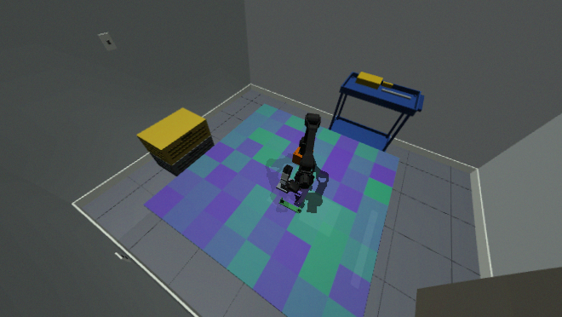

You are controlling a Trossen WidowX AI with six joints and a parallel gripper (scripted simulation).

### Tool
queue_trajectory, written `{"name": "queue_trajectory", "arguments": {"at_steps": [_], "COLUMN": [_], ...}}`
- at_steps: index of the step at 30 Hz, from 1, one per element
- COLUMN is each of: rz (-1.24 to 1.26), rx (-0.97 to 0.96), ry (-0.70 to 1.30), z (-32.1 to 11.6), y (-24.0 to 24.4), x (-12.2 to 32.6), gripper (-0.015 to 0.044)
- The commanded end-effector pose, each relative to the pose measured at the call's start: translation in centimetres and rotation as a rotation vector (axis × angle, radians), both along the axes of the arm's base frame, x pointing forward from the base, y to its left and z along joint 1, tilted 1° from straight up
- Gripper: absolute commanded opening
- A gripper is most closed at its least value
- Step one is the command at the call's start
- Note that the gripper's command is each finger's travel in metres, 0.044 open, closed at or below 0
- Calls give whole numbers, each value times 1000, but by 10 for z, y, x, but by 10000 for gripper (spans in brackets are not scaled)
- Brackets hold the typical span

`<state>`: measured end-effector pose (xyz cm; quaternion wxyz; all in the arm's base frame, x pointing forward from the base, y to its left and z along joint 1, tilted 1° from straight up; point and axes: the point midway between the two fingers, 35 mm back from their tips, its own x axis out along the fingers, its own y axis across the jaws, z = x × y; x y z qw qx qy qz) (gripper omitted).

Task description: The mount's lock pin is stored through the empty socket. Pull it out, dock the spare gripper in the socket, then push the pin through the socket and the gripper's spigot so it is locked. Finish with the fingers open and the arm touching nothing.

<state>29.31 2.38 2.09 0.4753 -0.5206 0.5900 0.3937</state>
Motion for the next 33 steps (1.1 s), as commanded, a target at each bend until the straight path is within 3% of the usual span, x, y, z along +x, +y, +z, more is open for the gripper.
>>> {"name": "queue_trajectory", "arguments": {"at_steps": [1, 20, 29, 33], "rz": [0, 4, 5, 5], "rx": [1, -8, -10, -10], "ry": [-1, 10, 10, 10], "z": [8, 49, 43, 43], "y": [6, 35, 31, 31], "x": [1, 4, 3, 3], "gripper": [200, 200, 436, 440]}}
